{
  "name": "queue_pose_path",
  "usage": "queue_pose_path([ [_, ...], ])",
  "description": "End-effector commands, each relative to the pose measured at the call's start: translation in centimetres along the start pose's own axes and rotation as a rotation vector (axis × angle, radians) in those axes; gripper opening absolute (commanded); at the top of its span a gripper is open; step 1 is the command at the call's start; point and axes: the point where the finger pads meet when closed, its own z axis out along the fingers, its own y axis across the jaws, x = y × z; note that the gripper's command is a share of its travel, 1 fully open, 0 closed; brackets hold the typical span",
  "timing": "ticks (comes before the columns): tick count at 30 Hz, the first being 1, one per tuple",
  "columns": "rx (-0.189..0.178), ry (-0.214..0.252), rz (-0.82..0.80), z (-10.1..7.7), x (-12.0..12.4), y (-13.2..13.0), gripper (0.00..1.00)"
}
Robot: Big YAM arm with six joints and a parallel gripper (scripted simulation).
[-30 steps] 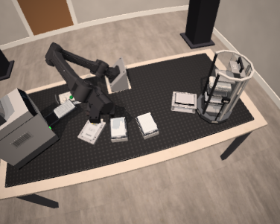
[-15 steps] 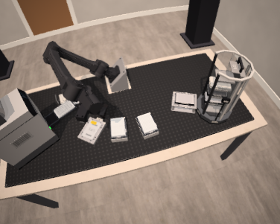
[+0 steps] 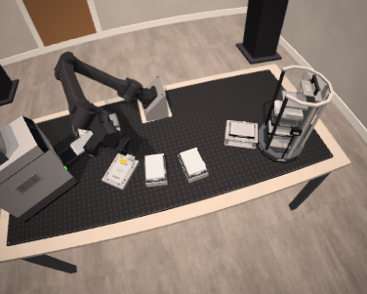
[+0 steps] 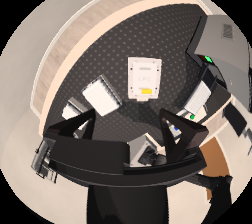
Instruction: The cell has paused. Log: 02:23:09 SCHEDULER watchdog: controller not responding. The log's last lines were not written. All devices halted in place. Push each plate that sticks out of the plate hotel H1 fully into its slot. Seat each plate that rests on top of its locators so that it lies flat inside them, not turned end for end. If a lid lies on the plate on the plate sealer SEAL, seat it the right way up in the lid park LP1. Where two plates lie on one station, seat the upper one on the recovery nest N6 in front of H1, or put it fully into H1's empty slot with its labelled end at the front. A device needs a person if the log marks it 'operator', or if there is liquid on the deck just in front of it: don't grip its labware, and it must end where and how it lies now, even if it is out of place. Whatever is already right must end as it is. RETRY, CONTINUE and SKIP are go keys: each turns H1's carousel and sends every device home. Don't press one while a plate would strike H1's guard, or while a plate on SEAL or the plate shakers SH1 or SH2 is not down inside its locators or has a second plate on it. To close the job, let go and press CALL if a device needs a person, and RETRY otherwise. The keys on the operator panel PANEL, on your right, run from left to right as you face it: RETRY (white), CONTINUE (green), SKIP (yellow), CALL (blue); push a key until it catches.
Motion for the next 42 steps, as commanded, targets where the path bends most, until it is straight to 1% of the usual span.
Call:
queue_pose_path([
  [1, 0.015, 0.012, -0.007, 0.5, 0.0, -1.8, 1.00],
  [13, 0.015, 0.012, -0.007, 0.5, -0.3, -5.7, 1.00],
  [15, 0.015, 0.012, -0.007, 0.5, -0.3, -5.7, 1.00],
  [16, 0.010, 0.009, -0.001, 0.5, -0.4, -5.9, 1.00],
  [18, 0.015, 0.012, -0.007, 0.5, -0.4, -6.7, 1.00],
  [30, 0.016, 0.012, -0.008, 0.4, -0.6, -10.6, 1.00],
  [32, 0.016, 0.012, -0.008, 0.4, -0.6, -10.6, 1.00],
  [33, 0.010, 0.008, -0.001, 0.4, -0.8, -10.8, 1.00],
  [34, 0.012, 0.010, -0.004, 0.4, -0.8, -11.2, 1.00],
  [42, 0.018, 0.010, 0.280, 0.4, 0.1, -13.8, 1.00],
])
